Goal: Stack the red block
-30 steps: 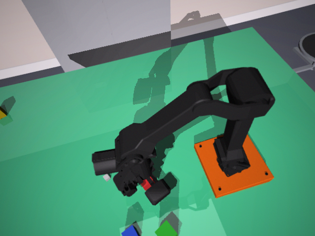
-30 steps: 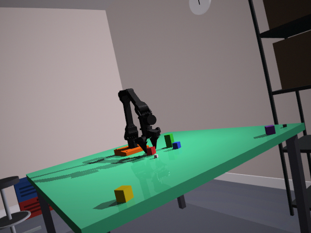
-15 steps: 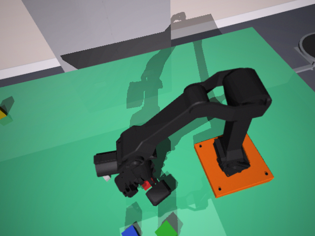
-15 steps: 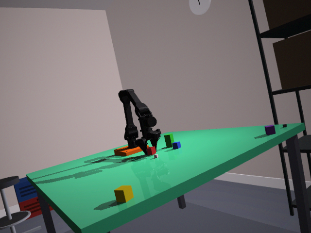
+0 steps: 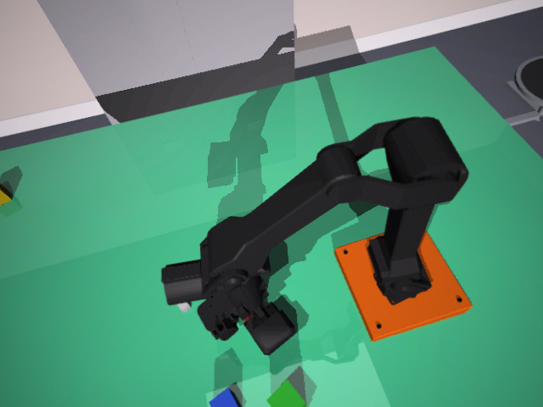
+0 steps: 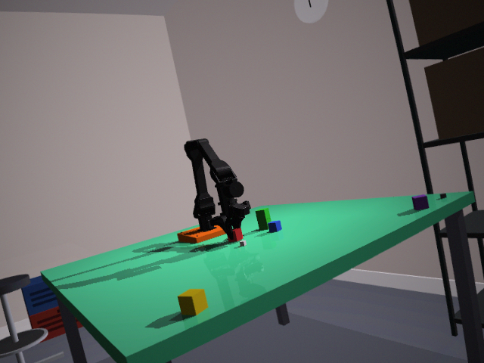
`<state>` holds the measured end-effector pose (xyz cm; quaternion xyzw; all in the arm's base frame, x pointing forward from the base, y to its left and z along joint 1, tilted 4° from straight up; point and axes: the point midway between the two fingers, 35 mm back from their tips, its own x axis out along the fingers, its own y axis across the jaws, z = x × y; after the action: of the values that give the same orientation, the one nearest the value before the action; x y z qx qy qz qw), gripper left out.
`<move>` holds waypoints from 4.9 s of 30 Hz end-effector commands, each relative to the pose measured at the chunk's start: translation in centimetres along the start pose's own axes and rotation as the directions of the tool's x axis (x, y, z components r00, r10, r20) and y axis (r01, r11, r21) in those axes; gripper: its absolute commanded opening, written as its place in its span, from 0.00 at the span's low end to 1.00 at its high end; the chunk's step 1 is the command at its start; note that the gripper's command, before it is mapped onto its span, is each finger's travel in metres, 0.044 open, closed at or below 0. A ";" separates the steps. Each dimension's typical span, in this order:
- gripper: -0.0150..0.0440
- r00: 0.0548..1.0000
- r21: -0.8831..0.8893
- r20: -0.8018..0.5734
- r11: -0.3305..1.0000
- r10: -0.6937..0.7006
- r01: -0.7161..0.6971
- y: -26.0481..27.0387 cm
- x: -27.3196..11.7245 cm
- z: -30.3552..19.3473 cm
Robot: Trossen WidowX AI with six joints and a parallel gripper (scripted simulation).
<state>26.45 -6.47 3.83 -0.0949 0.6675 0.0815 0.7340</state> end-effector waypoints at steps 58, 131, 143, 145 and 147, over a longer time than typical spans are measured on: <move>0.25 1.000 0.004 0.003 1.000 0.012 -0.012 8.4 -11.8 3.7; 0.74 1.000 0.003 0.002 1.000 0.012 -0.012 15.9 -8.2 4.4; 1.00 1.000 0.003 0.002 1.000 0.012 -0.012 15.9 -8.2 4.4; 1.00 1.000 0.003 0.002 1.000 0.012 -0.012 15.9 -8.2 4.4; 1.00 1.000 0.003 0.002 1.000 0.012 -0.012 15.9 -8.2 4.4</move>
<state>26.00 10.05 11.91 -0.0896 0.6673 0.0849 0.7345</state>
